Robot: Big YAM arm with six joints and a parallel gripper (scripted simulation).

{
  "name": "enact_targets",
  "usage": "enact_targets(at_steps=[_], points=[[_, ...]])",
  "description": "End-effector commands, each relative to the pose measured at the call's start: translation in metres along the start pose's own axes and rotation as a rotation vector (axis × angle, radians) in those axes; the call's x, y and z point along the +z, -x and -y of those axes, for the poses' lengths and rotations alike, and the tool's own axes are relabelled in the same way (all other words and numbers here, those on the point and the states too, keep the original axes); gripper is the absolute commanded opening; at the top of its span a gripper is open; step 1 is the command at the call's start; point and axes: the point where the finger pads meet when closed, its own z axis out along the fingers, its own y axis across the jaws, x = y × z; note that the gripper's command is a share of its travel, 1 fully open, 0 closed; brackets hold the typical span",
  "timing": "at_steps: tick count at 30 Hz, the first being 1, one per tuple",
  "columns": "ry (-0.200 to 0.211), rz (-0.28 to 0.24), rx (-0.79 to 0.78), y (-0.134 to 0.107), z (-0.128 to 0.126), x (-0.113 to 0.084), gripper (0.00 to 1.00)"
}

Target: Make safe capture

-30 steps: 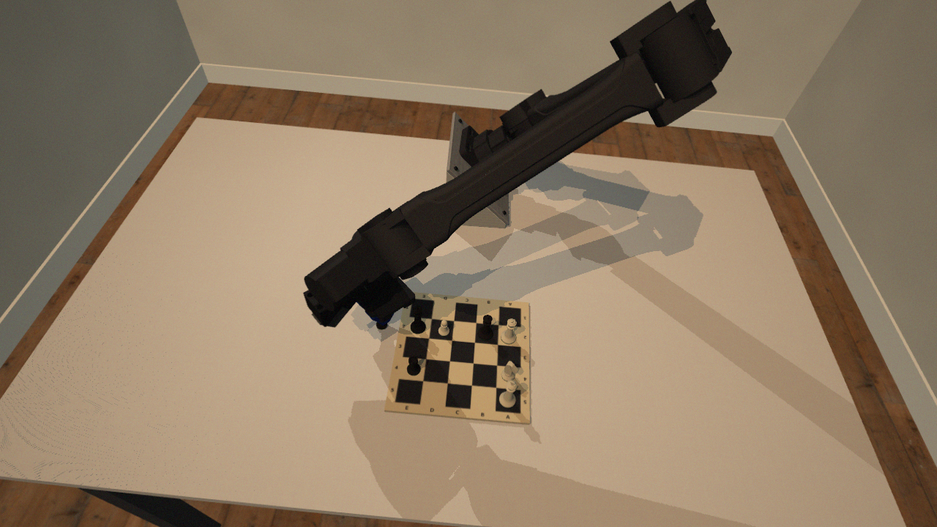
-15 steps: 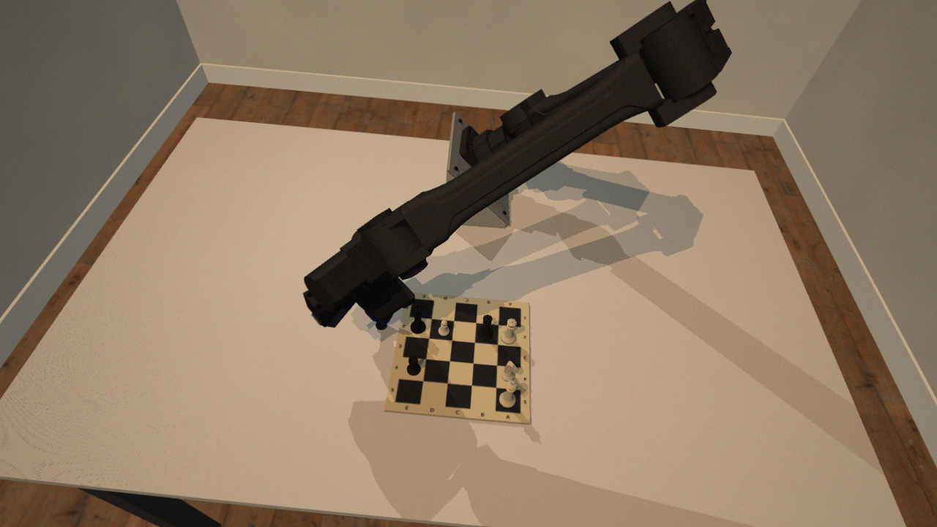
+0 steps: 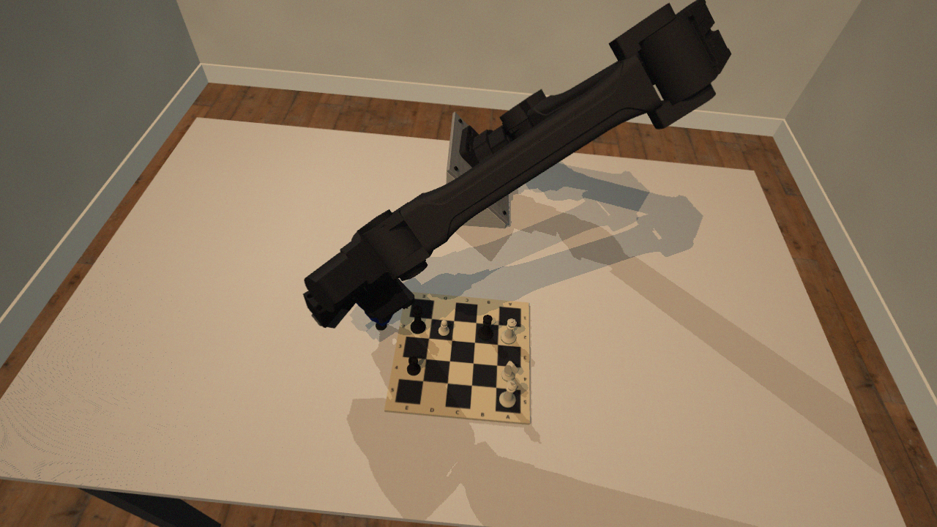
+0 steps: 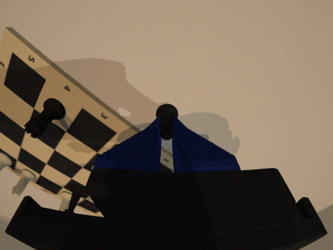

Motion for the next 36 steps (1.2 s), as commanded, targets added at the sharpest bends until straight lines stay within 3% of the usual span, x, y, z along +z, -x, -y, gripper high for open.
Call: enact_targets(at_steps=[1, 35, 36], points=[[-0.001, -0.003, 0.003, 0.0022, 0.0012, 0.0054, 0.0], [-0.001, -0.003, 0.003, 0.0022, 0.0012, 0.0054, 0.0], [-0.001, -0.003, 0.003, 0.0022, 0.0012, 0.0054, 0.05]])
